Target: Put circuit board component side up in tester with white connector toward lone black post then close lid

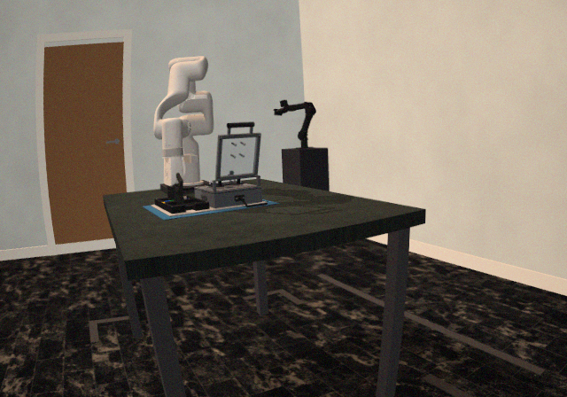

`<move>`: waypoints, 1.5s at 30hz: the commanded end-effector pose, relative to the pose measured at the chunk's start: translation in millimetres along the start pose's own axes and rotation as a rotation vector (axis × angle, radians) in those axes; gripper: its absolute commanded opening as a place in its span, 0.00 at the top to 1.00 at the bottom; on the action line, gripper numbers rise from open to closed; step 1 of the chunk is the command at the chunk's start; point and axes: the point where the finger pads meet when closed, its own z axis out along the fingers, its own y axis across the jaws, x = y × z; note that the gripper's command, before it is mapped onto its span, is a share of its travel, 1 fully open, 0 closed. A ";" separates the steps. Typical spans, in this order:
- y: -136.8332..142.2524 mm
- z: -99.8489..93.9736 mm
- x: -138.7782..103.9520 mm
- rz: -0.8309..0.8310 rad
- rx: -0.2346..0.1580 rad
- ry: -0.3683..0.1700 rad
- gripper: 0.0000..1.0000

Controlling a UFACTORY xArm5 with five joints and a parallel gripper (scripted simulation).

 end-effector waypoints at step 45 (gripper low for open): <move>1.2 -0.9 -0.6 0.000 -0.003 -0.002 0.15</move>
